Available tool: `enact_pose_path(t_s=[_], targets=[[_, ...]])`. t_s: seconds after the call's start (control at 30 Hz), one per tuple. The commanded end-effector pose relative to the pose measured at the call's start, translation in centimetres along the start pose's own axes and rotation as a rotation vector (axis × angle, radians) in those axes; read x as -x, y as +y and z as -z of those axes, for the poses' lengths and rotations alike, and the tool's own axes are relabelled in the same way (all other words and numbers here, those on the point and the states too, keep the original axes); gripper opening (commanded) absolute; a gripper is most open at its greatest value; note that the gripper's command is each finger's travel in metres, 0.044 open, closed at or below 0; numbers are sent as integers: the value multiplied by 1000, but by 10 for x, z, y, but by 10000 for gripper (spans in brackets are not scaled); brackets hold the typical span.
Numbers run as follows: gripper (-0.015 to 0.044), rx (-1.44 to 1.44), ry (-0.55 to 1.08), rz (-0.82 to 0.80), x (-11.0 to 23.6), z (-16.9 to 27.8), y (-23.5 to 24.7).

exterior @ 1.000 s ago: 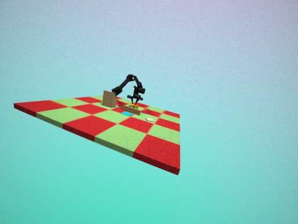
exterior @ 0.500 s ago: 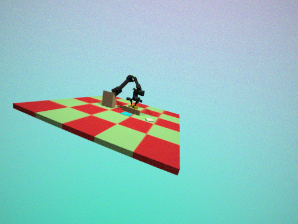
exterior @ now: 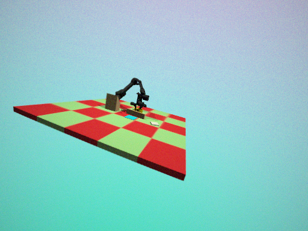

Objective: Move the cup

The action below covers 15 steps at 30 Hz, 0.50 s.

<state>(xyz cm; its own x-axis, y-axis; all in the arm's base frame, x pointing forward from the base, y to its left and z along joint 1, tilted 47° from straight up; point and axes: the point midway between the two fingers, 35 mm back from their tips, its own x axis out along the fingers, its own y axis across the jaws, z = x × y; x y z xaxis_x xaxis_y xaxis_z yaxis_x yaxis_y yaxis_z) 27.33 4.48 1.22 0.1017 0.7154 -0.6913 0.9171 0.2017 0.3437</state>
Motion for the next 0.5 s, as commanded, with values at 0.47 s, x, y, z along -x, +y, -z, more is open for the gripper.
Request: enact_pose_path(t_s=[0.47], targets=[[87, -1, 1, 1, -1, 0, -1]])
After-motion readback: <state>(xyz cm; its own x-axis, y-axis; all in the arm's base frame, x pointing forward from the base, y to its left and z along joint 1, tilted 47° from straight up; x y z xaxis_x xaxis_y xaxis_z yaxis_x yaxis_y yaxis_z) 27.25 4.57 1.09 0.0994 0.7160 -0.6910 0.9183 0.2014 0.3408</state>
